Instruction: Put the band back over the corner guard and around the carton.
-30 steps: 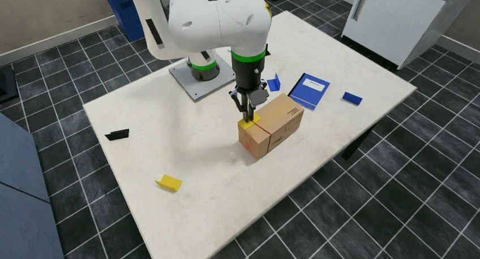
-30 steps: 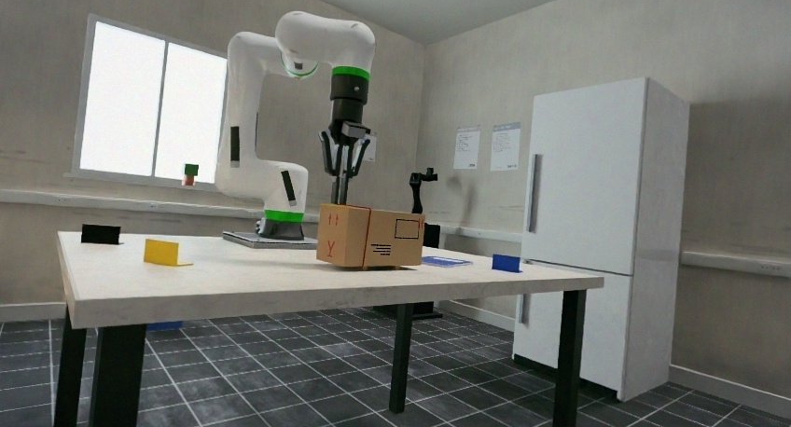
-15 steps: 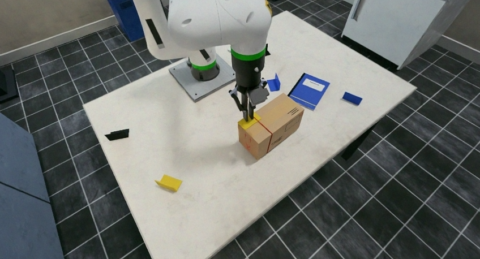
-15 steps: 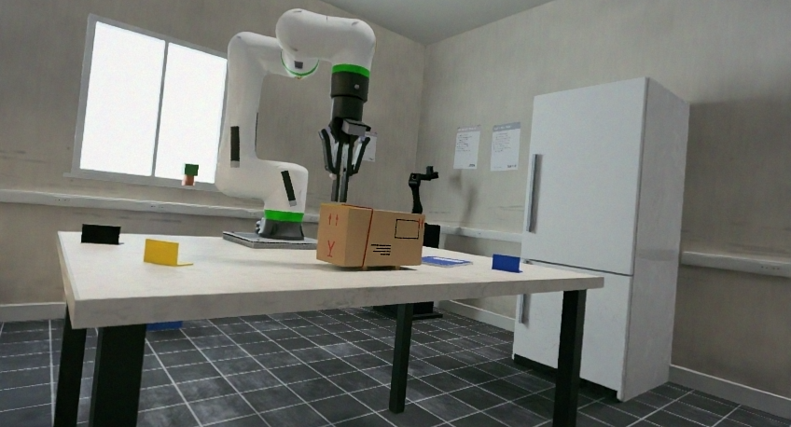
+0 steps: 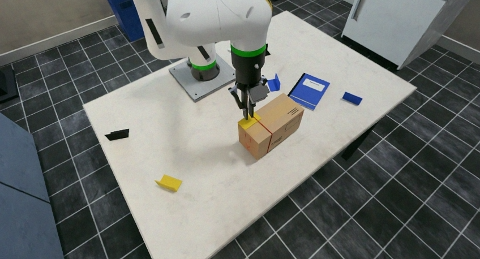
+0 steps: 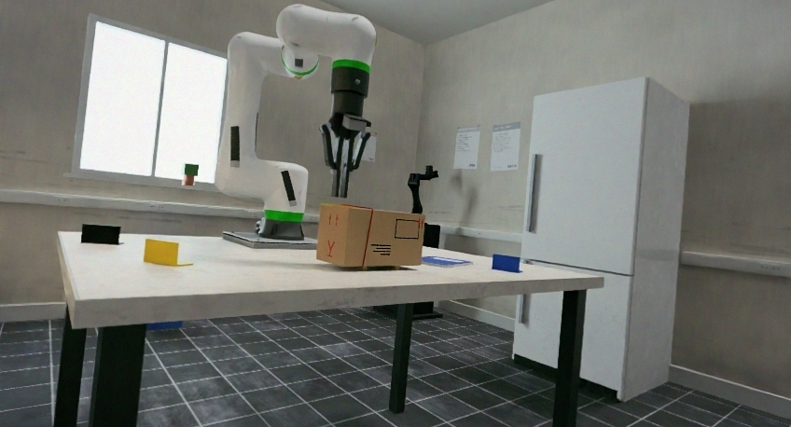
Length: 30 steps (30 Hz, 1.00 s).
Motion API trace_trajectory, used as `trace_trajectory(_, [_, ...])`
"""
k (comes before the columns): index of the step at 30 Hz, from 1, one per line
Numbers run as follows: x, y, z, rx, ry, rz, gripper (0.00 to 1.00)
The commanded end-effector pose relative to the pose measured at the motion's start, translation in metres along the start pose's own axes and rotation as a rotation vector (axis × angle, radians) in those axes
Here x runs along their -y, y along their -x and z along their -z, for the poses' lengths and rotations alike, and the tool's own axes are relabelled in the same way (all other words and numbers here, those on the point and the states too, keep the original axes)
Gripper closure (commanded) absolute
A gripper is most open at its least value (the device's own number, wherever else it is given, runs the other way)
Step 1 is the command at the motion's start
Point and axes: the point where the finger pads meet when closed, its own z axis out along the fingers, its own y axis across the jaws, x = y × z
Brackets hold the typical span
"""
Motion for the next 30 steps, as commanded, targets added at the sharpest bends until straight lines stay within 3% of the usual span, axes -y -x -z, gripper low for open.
trace_trajectory(1, [0.0,0.0,0.003,-0.001,0.0,0.0,0.82])
trace_trajectory(30, [0.0,0.0,0.014,-0.001,0.0,0.0,0.82])
